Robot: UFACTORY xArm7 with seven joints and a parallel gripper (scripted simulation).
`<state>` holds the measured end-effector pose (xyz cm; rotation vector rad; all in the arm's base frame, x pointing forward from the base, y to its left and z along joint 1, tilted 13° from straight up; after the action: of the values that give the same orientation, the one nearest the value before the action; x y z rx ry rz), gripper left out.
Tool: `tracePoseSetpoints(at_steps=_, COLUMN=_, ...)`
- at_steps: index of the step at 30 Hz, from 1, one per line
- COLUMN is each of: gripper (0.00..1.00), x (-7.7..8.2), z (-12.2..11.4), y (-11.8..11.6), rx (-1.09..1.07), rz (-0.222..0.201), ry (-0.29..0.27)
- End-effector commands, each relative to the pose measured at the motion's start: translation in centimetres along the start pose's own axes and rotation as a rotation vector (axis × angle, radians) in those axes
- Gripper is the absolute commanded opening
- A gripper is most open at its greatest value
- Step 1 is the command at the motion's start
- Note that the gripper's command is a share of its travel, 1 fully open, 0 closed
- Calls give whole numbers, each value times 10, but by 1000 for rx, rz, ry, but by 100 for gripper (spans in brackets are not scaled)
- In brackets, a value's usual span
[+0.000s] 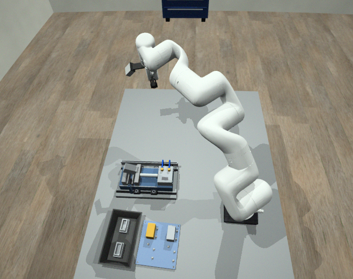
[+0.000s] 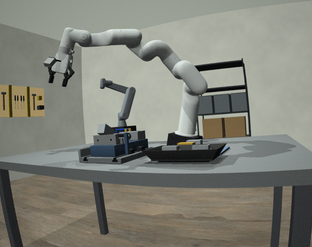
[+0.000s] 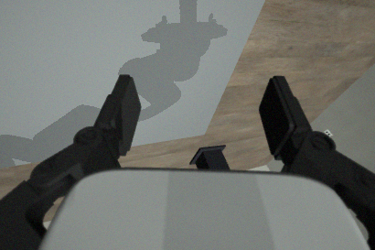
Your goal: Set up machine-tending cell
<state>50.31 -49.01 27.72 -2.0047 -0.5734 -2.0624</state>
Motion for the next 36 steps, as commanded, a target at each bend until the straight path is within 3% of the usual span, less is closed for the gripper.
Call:
tracePoseSetpoints(at_steps=1, gripper=100, x=3, z=0, y=1, rx=-1, rz=-6, ry=2)
tracePoseSetpoints(at_steps=6, gripper=100, x=6, z=8, y=-5, rx=-4, rz=0, ry=15)
tracePoseSetpoints(at_steps=17, gripper=100, x=40, z=92, y=-78, rx=-26, rz=73, ry=132)
tracePoseSetpoints(at_steps=19, gripper=100, x=40, z=92, y=-78, rx=-26, rz=73, ry=132)
tracePoseSetpoints(at_steps=20, gripper=100, x=49, z=111, y=-100, rx=-30, rz=95, ry=155)
tracePoseSetpoints(at_steps=24, gripper=100, x=57, z=128, y=-123, rx=-34, rz=116, ry=175)
tracePoseSetpoints(at_steps=34, gripper=100, x=84, z=179, y=-209, rx=-44, rz=194, ry=222)
tracePoseSetpoints(at_steps=36, gripper=100, x=84, z=179, y=-209, rx=-44, rz=194, ry=222)
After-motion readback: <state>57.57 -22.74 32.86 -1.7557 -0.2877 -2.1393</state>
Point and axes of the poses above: the point where the finger pads meet when closed, its own x axis back along the fingers, its own y axis across the jaws, z = x × y, the point moved 8 cm from there along x, back along the fingers, and after that the axes turned 4 degrees about x, right-handed, at the moved point
